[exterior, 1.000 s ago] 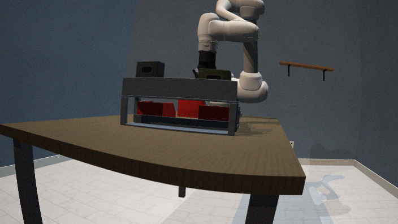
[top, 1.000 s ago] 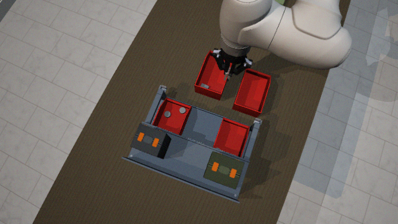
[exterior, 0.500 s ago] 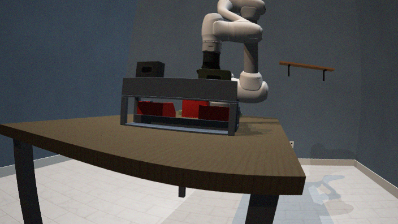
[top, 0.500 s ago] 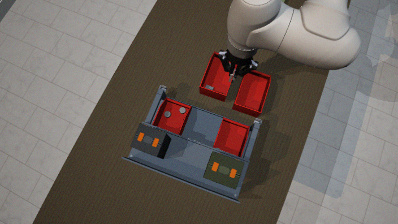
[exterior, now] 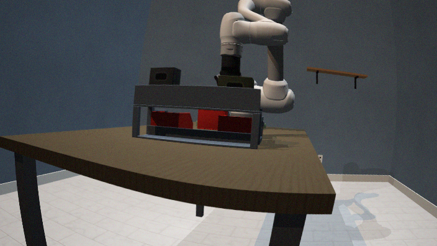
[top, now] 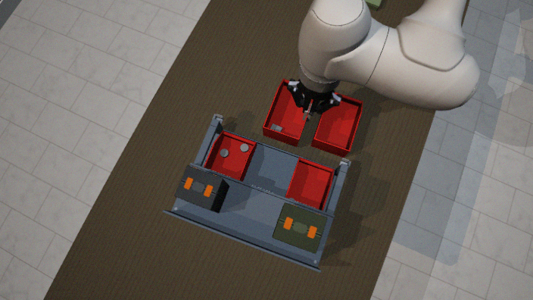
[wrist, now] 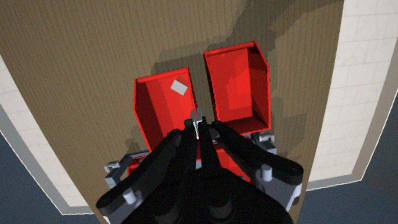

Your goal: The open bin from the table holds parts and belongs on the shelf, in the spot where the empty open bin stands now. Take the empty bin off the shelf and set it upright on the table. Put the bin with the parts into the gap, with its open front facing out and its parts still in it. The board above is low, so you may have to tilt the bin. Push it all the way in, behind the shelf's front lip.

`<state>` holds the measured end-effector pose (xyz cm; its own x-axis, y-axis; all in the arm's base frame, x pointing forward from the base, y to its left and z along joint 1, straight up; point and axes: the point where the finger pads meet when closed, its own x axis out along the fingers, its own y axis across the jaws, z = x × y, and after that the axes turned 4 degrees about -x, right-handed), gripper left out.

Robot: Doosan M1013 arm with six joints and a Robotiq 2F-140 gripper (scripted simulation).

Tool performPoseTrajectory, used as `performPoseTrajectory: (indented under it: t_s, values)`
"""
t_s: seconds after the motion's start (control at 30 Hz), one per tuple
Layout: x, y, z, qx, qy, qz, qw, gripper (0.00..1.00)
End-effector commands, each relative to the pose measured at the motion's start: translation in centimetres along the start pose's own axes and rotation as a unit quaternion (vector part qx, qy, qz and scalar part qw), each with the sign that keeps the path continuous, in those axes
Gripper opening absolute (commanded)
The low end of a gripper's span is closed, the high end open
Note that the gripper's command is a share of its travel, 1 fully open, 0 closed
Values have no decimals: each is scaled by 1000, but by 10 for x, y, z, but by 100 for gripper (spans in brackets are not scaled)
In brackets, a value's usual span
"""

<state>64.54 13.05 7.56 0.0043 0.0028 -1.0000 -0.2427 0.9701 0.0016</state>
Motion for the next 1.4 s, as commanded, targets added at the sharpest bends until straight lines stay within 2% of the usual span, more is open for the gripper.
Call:
performPoseTrajectory:
  t_s: [0.0,0.5,0.83,1.37]
  values:
    - [0,0,7,0,0,0,1000,10]
    - [0,-1,8,0,3,0,1000,10]
    - [-3,-1,12,0,58,3,998,10]
    - [-3,-1,12,0,59,3,998,10]
